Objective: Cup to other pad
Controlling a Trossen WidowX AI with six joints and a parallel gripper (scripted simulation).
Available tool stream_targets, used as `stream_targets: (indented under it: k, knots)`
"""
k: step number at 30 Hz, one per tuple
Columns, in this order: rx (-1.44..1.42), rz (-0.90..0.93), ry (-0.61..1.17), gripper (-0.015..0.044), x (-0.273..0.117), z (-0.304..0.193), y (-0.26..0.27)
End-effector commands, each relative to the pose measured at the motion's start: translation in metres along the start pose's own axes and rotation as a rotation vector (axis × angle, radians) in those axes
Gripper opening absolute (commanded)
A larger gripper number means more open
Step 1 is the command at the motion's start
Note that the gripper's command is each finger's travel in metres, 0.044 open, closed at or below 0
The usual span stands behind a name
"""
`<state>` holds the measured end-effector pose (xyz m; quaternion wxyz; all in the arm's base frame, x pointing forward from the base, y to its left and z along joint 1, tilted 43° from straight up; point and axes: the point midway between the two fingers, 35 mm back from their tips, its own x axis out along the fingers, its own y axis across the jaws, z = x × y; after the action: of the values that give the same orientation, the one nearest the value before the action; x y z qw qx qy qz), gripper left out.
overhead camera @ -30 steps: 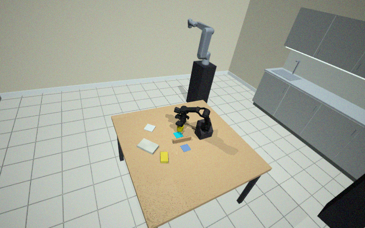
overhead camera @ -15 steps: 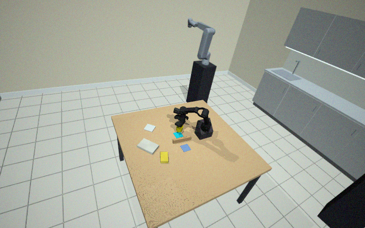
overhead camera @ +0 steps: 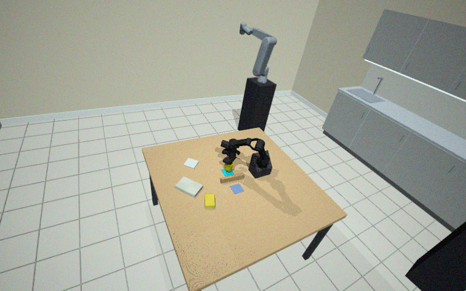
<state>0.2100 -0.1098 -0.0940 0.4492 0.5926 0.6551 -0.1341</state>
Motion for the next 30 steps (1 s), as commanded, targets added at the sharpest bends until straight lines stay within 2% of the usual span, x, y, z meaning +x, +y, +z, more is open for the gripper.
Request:
stream_targets:
  k: [1, 16, 30]
  knots:
    - [0.006, 0.004, 0.005, 0.0000, 0.008, -0.002, 0.000]
    - [0.005, 0.005, 0.006, 0.0000, 0.032, -0.003, -0.001]
    - [0.000, 0.000, 0.003, 0.0000, 0.029, -0.002, -0.001]
